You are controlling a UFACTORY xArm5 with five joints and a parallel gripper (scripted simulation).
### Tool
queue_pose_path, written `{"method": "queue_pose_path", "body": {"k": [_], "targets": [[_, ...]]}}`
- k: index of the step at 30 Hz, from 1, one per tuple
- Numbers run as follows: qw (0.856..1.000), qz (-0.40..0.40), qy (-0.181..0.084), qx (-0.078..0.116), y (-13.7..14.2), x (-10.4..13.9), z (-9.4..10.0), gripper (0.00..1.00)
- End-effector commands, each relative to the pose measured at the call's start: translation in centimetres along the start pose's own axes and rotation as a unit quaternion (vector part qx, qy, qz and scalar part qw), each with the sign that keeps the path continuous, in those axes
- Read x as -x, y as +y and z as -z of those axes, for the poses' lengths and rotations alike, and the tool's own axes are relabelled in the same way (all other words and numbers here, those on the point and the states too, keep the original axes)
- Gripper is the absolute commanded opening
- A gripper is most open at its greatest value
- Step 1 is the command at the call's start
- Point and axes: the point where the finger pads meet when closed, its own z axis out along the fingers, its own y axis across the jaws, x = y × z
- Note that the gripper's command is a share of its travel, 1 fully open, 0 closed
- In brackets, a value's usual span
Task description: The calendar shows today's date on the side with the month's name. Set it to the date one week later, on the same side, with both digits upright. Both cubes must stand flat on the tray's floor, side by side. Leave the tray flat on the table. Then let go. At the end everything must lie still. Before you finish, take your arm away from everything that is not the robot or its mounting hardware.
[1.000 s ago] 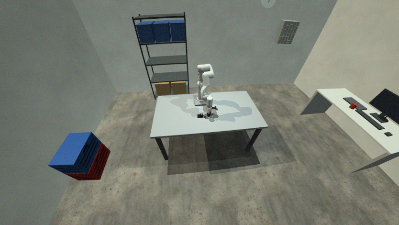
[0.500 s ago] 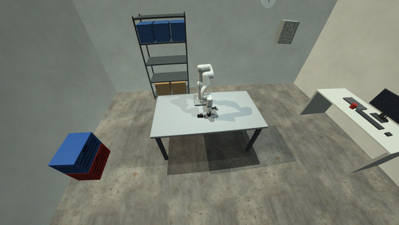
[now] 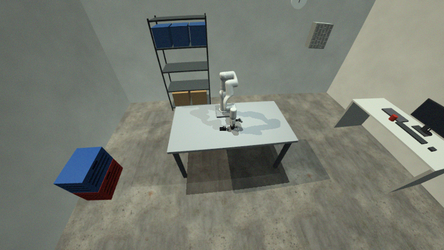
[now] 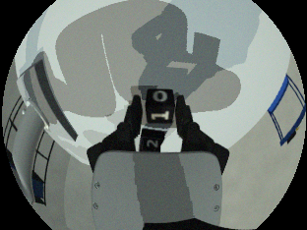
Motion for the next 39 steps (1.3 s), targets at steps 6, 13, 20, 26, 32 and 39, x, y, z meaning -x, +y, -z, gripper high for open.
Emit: {"method": "queue_pose_path", "body": {"k": [6,13,20,26,32,39], "targets": [[1.000,0.000,0.000,0.002,0.12,0.00,0.08,0.49],[1.000,0.000,0.000,0.002,0.12,0.00,0.08,0.29],[1.000,0.000,0.000,0.002,0.12,0.00,0.08,0.29],[1.000,0.000,0.000,0.002,0.12,0.00,0.08,0.29],[1.000,0.000,0.000,0.002,0.12,0.00,0.08,0.29],[1.000,0.000,0.000,0.002,0.12,0.00,0.08,0.29]]}}
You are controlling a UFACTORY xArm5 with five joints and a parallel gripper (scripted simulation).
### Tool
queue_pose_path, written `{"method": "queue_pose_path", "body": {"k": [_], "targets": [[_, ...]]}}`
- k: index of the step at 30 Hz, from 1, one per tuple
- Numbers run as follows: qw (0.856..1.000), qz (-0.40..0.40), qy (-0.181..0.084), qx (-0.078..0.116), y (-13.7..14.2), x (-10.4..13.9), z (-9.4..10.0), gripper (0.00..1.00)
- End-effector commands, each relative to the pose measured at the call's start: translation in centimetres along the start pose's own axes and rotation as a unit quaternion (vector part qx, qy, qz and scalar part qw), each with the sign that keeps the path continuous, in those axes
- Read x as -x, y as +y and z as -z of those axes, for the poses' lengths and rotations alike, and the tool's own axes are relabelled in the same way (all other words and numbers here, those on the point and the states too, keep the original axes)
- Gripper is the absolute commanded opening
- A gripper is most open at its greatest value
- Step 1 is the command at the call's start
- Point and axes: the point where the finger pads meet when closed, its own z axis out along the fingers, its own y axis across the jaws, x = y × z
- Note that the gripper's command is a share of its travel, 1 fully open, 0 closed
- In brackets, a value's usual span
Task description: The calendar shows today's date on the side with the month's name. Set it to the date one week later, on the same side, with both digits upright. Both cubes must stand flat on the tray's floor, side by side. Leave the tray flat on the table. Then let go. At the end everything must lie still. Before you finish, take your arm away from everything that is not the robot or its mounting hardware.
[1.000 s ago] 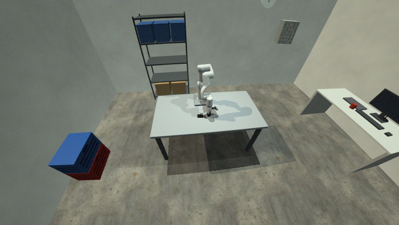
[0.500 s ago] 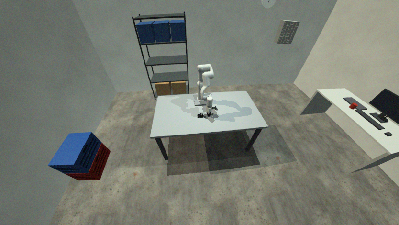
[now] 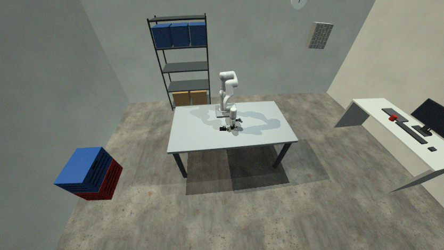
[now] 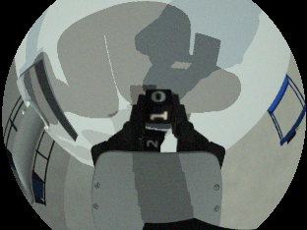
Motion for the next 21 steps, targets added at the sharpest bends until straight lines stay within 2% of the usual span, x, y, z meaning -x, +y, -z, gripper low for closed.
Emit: {"method": "queue_pose_path", "body": {"k": [1,6,9,17,19,21], "targets": [[1.000,0.000,0.000,0.001,0.1,0.0,0.1,0.29],[1.000,0.000,0.000,0.001,0.1,0.0,0.2,0.29],[1.000,0.000,0.000,0.002,0.1,0.0,1.1,0.29],[1.000,0.000,0.000,0.002,0.1,0.0,6.5,0.29],[1.000,0.000,0.000,0.002,0.1,0.0,6.5,0.29],[1.000,0.000,0.000,0.001,0.1,-0.1,7.9,0.29]]}}
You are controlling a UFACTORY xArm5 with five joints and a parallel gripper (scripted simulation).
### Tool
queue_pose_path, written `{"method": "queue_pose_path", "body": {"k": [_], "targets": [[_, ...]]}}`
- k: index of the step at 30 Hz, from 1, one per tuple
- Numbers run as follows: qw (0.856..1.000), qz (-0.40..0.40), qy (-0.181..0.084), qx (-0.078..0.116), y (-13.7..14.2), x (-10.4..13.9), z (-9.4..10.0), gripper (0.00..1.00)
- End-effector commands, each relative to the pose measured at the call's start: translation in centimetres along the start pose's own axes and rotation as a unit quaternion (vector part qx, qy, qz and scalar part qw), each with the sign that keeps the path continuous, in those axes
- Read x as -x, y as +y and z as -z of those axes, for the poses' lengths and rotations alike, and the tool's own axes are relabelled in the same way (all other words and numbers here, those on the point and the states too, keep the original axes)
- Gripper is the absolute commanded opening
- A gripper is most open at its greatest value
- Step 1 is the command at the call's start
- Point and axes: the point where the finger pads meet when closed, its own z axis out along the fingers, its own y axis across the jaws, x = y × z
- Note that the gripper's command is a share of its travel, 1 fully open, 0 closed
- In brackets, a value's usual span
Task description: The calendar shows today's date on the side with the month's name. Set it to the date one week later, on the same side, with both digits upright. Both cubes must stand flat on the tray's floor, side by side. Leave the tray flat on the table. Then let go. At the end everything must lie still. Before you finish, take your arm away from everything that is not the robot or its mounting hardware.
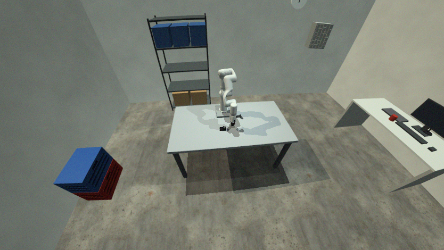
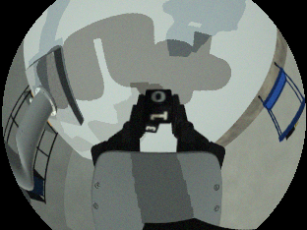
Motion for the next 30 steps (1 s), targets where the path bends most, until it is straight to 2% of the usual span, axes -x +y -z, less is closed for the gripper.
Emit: {"method": "queue_pose_path", "body": {"k": [1,6,17,18,20,21,22,24,25,26,27,30], "targets": [[1.000,0.000,0.000,-0.001,-0.1,0.0,2.5,0.29],[1.000,0.000,0.000,-0.001,-0.1,0.0,4.0,0.29],[1.000,-0.001,0.000,-0.001,-0.1,0.1,4.0,0.29],[1.000,-0.009,0.000,-0.001,-0.1,1.0,4.1,0.29],[0.999,-0.045,0.000,0.000,-0.5,5.3,4.5,0.29],[0.999,-0.045,0.000,0.000,-0.5,5.3,4.5,0.29],[0.998,-0.068,0.000,0.000,-1.0,8.0,4.7,0.29],[0.998,-0.068,0.000,0.000,-1.0,8.0,4.7,0.29],[0.996,-0.089,0.000,0.000,-1.6,10.5,5.0,0.29],[0.996,-0.089,0.000,0.000,-1.6,10.5,5.0,0.29],[0.995,-0.104,0.000,0.000,-2.2,12.2,5.1,0.29],[0.994,-0.112,0.000,0.000,-2.6,13.1,5.2,0.29]]}}
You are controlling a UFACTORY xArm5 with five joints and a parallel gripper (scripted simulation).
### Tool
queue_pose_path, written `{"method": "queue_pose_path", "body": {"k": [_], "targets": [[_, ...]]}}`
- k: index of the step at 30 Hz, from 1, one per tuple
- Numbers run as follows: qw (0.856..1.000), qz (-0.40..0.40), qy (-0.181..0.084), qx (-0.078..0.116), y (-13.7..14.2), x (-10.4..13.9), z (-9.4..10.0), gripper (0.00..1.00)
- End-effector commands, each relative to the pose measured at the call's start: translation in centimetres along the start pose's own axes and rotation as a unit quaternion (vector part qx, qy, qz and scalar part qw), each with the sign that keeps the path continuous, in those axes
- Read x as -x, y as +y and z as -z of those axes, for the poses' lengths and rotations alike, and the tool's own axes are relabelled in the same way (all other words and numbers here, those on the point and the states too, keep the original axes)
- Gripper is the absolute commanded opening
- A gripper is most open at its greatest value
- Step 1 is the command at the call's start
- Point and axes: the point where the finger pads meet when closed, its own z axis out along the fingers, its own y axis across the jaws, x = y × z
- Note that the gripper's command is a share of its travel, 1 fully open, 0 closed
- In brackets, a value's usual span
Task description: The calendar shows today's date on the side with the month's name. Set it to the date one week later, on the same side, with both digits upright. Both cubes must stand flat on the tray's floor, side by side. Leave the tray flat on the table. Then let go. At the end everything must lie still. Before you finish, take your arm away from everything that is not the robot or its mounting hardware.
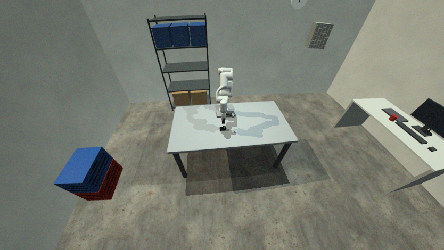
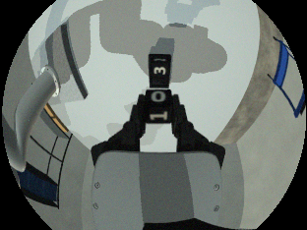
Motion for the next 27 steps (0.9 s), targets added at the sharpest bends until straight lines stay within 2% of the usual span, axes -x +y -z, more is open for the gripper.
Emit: {"method": "queue_pose_path", "body": {"k": [1,19,27], "targets": [[1.000,-0.015,0.000,0.002,0.0,2.3,0.4,0.29],[1.000,-0.015,0.000,0.002,0.0,2.3,0.1,0.29],[1.000,-0.015,0.000,0.002,0.0,2.3,-1.6,0.29]]}}
